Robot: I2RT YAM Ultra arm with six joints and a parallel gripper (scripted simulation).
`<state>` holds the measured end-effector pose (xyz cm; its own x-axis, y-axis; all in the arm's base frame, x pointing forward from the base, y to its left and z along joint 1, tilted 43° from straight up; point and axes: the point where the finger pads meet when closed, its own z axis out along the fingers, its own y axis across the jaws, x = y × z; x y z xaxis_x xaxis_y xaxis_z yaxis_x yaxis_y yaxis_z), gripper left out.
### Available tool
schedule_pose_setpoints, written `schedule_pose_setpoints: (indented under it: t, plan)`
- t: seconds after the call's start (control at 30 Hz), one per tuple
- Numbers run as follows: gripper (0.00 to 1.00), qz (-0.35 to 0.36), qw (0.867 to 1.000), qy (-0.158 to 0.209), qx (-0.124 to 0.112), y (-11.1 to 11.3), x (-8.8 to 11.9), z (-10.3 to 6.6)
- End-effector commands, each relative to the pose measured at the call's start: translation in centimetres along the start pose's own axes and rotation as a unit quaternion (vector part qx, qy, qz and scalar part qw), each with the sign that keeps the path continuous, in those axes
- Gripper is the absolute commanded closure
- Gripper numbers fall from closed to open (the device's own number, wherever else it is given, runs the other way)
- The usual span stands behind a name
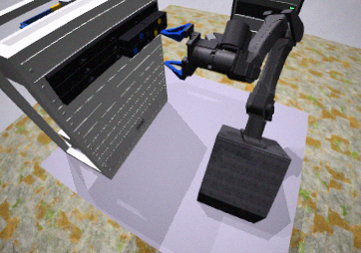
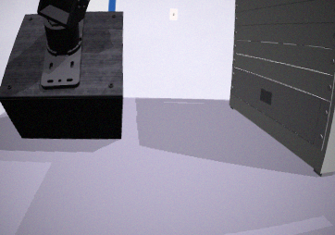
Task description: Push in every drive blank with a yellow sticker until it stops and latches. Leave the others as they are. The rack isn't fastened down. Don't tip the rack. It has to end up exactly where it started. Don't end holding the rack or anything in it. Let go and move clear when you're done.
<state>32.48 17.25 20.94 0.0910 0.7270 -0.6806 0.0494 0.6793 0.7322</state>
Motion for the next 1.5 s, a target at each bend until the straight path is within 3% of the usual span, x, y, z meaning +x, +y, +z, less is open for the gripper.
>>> schedule_pose_setpoints:
  t: [0.0, 0.23, 0.53, 0.83, 0.97, 1.47]
  plan:
    - [0.0, 0.009, 1.0, 0.001, -0.016, 1.5, 0.0, 0.2]
    - [0.0, 0.009, 1.0, 0.001, -0.016, 1.5, -0.1, 0.2]
    - [0.0, 0.01, 1.0, -0.005, -0.012, 1.4, -2.4, 1.0]
    - [0.0, 0.013, 1.0, -0.006, -0.013, 1.5, -8.9, 3.3]
    - [0.0, 0.012, 1.0, -0.007, -0.014, 1.6, -10.6, 3.9]
    - [0.0, 0.008, 1.0, -0.004, -0.017, 1.8, -10.7, 3.9]
